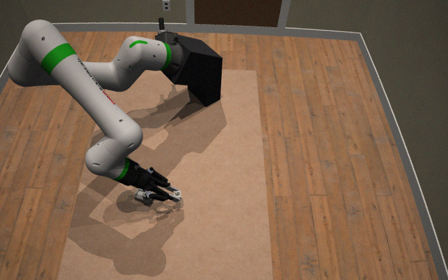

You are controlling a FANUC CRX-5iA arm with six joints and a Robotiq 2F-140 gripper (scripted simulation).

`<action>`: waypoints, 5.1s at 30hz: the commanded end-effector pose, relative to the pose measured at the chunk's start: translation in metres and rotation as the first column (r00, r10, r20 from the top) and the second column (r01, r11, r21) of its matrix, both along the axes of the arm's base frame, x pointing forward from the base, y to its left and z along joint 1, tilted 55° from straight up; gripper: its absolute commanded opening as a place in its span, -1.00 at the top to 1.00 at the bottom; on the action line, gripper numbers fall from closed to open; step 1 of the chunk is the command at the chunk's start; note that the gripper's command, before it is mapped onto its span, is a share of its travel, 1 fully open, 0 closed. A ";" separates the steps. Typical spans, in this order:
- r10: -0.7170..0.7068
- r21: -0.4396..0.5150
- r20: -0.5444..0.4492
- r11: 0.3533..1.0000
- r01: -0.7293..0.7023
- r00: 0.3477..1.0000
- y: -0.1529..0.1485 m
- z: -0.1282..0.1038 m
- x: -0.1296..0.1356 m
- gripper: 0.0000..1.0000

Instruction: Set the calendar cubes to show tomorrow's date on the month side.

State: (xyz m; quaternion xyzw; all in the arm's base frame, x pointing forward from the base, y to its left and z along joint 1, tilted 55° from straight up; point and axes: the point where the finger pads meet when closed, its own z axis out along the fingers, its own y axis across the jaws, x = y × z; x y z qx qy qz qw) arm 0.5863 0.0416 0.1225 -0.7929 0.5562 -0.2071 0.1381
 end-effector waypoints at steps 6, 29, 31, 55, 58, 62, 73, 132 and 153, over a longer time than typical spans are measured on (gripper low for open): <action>0.062 0.086 -0.031 0.995 -0.059 0.998 0.003 0.003 0.003 0.49; 0.062 0.086 -0.031 0.995 -0.059 0.998 0.001 0.002 0.004 0.49; 0.062 0.086 -0.031 0.995 -0.059 0.998 0.001 0.002 0.005 0.49; 0.062 0.086 -0.031 0.995 -0.059 0.998 -0.018 -0.016 0.023 0.49; 0.062 0.086 -0.031 0.995 -0.059 0.998 -0.021 -0.019 0.026 0.49; 0.062 0.086 -0.031 0.995 -0.059 0.998 -0.025 -0.023 0.029 0.49; 0.062 0.086 -0.031 0.995 -0.059 0.998 -0.032 -0.030 0.036 0.49; 0.062 0.086 -0.031 0.995 -0.059 0.998 -0.035 -0.033 0.040 0.49; 0.062 0.086 -0.031 0.995 -0.059 0.998 -0.038 -0.036 0.043 0.49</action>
